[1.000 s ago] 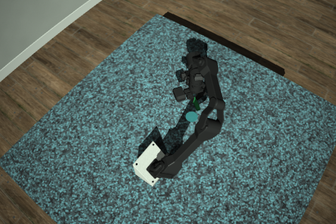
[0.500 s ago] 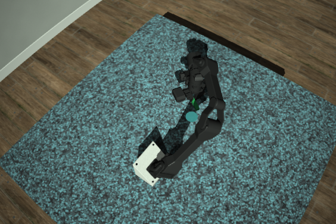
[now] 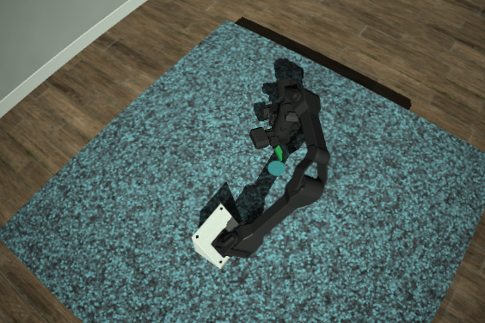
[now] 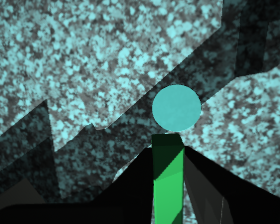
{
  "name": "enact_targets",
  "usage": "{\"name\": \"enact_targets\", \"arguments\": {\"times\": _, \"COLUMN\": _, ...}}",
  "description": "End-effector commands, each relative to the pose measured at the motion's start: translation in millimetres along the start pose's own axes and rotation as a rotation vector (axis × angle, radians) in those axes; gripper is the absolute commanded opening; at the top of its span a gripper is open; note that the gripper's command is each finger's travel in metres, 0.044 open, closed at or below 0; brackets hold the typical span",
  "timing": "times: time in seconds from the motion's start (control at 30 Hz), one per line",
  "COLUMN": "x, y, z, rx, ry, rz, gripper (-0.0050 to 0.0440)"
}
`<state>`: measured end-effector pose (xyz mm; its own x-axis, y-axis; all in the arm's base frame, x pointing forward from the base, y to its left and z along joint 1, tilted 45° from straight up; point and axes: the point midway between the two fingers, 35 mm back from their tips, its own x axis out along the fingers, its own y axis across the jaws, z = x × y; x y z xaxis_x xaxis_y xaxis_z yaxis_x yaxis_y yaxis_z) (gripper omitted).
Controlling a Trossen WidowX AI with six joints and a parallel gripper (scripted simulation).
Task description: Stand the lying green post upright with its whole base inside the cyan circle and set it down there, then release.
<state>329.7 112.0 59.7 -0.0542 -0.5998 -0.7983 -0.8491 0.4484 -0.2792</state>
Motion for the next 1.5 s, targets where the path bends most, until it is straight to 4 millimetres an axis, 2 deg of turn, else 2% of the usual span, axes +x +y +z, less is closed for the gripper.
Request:
{"name": "enact_targets", "arguments": {"times": 0.0, "x": -6, "y": -2, "z": -3, "rx": 0.006, "ry": -0.034, "rz": 0.005, "gripper": 0.0022}}
{"name": "enact_targets", "arguments": {"times": 1.47, "x": 11, "y": 2, "z": -3, "rx": -0.011, "ry": -0.3, "rz": 0.196, "gripper": 0.0022}}
